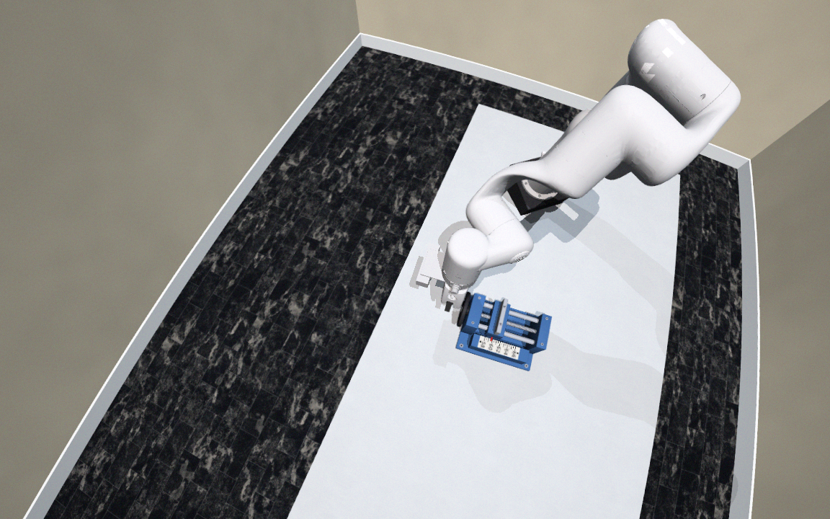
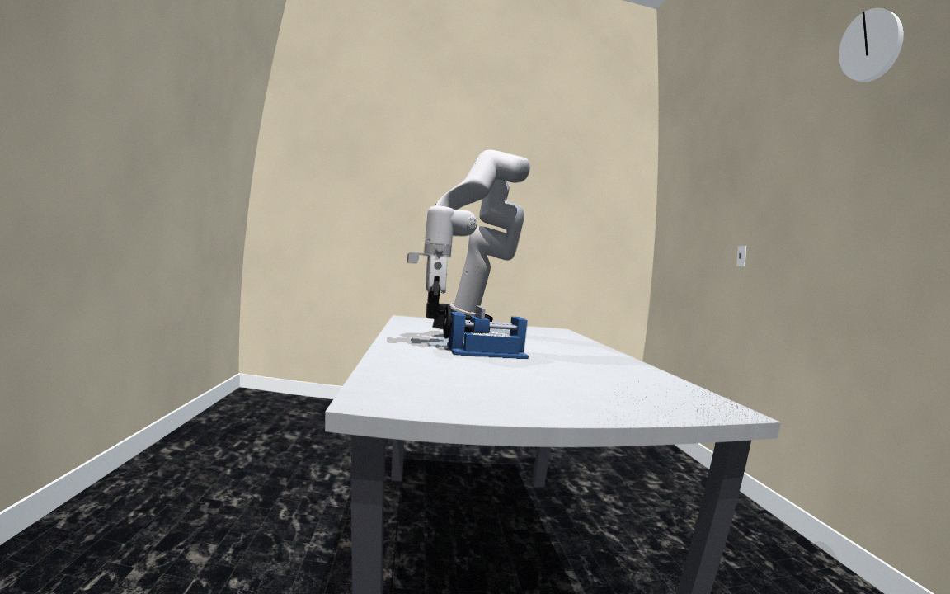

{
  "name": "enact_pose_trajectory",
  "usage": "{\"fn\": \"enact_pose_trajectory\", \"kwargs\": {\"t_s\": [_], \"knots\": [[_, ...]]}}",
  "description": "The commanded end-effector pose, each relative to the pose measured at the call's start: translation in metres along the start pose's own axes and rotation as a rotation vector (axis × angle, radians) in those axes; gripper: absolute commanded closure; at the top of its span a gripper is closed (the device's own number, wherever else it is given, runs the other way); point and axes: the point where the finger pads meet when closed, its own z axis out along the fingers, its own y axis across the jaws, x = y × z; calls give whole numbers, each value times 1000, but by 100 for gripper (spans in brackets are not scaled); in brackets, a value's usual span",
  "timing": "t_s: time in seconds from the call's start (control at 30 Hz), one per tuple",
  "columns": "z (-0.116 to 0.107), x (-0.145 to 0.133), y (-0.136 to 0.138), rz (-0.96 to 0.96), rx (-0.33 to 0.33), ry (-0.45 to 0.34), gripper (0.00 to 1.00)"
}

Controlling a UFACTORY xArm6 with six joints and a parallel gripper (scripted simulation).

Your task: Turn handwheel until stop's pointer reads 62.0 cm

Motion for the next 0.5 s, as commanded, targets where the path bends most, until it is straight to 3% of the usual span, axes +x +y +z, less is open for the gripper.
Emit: {"fn": "enact_pose_trajectory", "kwargs": {"t_s": [0.0, 0.47], "knots": [[4, 0, 4, -2, 7, 3, 94], [28, 0, 9, -2, 7, 3, 94]]}}
